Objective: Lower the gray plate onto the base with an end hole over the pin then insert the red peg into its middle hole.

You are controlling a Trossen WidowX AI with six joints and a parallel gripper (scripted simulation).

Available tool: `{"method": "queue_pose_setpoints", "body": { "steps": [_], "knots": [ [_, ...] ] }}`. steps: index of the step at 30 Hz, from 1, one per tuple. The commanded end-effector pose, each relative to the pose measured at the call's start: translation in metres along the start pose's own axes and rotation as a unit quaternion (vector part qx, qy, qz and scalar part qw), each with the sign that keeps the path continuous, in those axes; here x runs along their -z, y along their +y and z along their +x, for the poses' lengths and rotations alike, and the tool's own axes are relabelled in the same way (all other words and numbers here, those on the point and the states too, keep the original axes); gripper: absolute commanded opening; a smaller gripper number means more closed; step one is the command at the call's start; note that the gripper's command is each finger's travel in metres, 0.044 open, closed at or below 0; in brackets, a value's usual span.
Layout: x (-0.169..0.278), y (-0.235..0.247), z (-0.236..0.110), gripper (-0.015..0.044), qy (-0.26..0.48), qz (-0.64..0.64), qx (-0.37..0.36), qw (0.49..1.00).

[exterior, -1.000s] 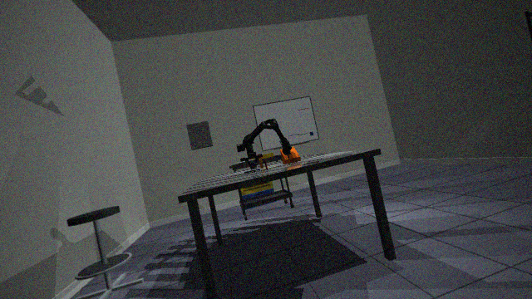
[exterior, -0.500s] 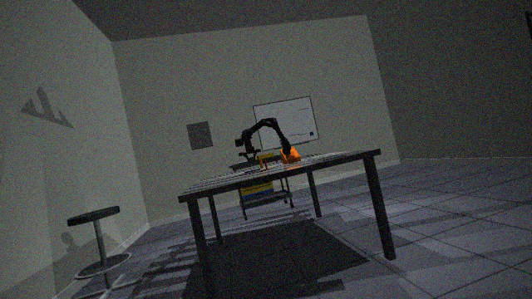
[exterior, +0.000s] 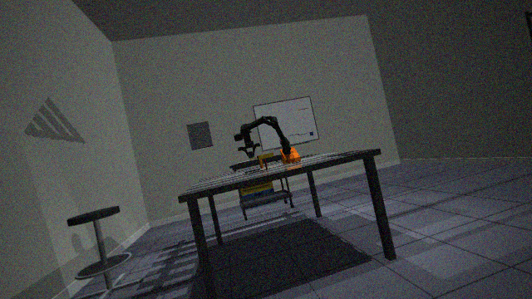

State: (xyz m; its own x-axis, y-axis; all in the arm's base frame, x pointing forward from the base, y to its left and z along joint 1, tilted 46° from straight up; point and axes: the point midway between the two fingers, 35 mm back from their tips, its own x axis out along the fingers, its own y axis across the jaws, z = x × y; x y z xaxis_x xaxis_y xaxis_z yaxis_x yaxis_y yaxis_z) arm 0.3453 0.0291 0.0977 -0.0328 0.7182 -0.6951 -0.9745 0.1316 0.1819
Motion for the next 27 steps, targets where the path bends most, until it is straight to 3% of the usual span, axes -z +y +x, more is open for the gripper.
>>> {"method": "queue_pose_setpoints", "body": {
  "steps": [1,27],
  "knots": [
    [-0.001,0.0,-0.014,0.0,0.002,-0.005,0.004,1.0],
    [0.06,-0.019,0.013,0.0,0.003,0.039,0.006,0.999]
  ]
}}
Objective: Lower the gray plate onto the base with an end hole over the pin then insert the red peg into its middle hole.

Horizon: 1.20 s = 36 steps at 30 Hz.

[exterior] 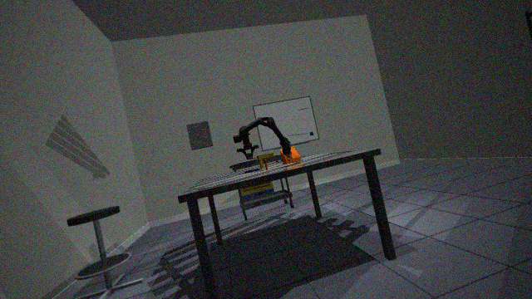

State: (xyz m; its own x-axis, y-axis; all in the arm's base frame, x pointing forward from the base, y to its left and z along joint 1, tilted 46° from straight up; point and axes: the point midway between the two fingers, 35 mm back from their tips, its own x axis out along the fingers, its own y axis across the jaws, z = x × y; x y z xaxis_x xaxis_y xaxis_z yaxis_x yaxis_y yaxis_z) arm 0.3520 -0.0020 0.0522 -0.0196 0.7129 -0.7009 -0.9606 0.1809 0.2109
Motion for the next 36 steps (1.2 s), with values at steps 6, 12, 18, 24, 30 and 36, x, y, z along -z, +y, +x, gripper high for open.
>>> {"method": "queue_pose_setpoints", "body": {
  "steps": [6,12,18,24,30,36],
  "knots": [
    [0.023,-0.004,0.011,0.0,0.0,0.022,0.001,1.0],
    [0.04,-0.007,0.02,0.0,0.0,0.033,0.0,0.999],
    [0.057,-0.008,0.029,0.0,0.001,0.045,0.0,0.999],
    [0.074,-0.009,0.038,0.0,0.002,0.057,-0.001,0.998],
    [0.091,-0.009,0.048,0.0,0.002,0.068,-0.002,0.998],
    [0.103,-0.008,0.055,0.0,0.002,0.077,-0.002,0.997]
  ]
}}
